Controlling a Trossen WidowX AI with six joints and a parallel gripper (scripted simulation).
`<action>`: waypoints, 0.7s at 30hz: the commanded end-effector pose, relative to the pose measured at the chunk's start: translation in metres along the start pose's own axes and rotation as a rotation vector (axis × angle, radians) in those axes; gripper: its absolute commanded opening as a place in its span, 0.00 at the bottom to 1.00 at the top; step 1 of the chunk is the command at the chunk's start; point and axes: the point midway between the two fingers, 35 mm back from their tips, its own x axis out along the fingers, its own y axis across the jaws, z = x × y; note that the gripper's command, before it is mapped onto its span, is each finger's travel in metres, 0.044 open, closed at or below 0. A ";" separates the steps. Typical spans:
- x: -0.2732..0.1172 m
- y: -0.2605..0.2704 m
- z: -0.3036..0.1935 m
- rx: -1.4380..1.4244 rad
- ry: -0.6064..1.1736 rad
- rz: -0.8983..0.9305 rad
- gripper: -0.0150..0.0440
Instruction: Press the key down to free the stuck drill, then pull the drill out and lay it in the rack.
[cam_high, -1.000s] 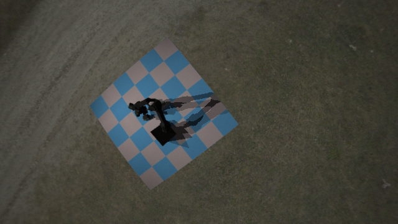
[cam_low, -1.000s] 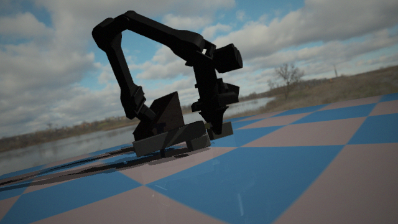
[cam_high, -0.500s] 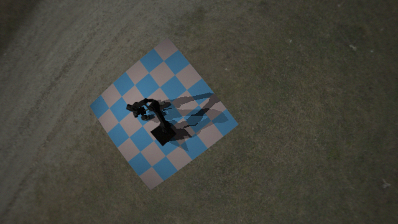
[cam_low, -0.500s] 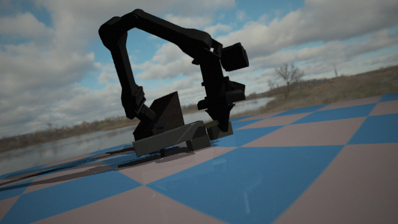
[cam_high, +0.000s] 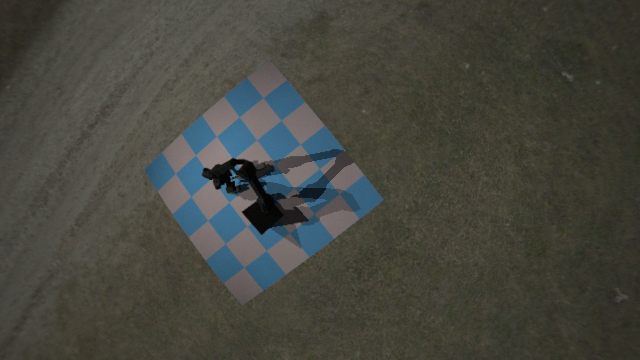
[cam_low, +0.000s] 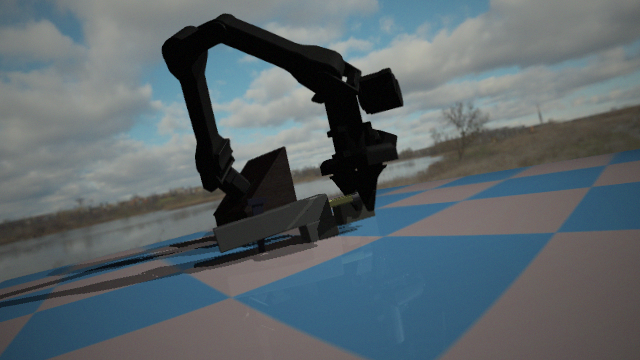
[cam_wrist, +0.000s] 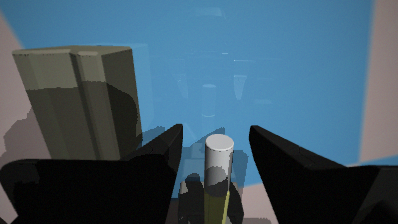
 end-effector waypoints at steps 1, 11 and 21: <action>0.000 0.000 -0.001 -0.001 -0.001 0.000 0.79; 0.003 0.000 -0.006 -0.001 -0.003 0.000 1.00; 0.005 0.001 -0.011 -0.001 -0.003 0.000 1.00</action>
